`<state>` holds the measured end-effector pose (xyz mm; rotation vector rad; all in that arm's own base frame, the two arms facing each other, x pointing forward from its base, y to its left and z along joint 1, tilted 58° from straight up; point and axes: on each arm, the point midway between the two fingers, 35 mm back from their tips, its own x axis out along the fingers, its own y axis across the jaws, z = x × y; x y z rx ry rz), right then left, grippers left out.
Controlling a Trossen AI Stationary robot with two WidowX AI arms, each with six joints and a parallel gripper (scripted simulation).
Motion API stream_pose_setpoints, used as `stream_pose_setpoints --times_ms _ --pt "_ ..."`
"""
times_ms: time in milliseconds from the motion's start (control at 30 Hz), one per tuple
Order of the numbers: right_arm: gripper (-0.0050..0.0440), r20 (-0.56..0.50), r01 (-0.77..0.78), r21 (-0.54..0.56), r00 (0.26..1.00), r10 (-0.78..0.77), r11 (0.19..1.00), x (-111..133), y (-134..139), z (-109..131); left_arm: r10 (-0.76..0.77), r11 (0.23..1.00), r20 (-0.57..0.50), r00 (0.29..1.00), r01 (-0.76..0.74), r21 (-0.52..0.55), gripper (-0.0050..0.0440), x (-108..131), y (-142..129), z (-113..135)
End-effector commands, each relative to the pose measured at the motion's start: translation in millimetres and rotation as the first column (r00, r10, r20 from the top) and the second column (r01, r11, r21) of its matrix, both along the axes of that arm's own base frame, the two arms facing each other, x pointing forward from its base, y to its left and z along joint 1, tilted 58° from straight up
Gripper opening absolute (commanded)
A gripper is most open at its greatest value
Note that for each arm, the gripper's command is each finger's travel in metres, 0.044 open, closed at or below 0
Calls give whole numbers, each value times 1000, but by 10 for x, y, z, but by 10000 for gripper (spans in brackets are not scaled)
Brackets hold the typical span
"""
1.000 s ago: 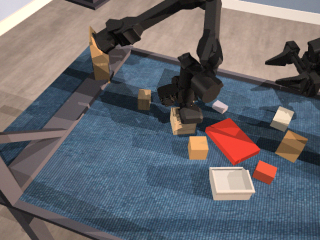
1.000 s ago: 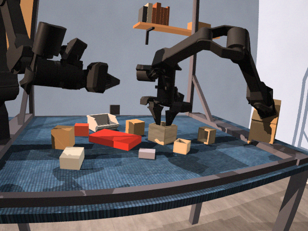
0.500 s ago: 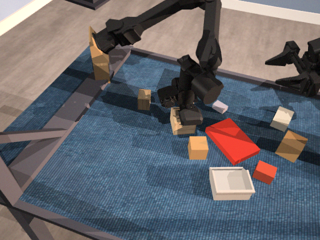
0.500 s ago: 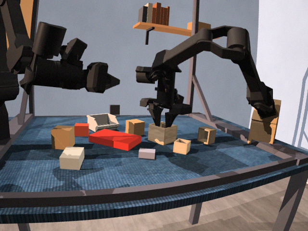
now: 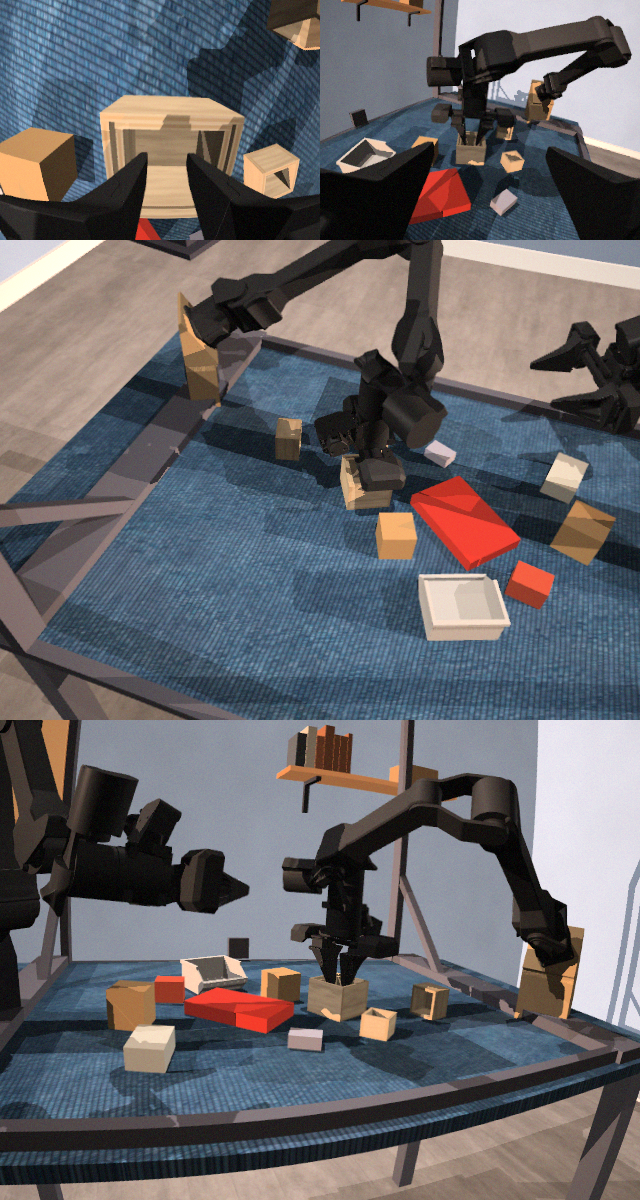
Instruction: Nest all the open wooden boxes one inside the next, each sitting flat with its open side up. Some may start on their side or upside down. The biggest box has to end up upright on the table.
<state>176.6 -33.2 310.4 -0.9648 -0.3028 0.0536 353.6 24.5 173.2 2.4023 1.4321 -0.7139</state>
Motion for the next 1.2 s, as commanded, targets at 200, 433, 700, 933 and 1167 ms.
stream_pose_setpoints --times_ms 200,433,700,933,1167 --pt "400 -2 -1 3 1000 1 1000 -2 -1 -4 0 1000 12 1000 0 -3 60 0 -4 38" --pt "400 -2 -1 3 1000 1 1000 -2 -1 -4 0 1000 12 1000 0 -3 26 0 -4 38" --pt "400 -2 -1 3 1000 1 1000 -2 -1 -4 0 1000 12 1000 0 -3 0 0 -4 38" --pt "400 -2 -1 3 1000 1 1000 -2 -1 -4 70 996 107 992 -64 -59 0 1 -64 63" --pt "400 -2 -1 3 1000 1 1000 -2 -1 -4 192 975 245 950 -155 -161 -1 -37 -156 113"
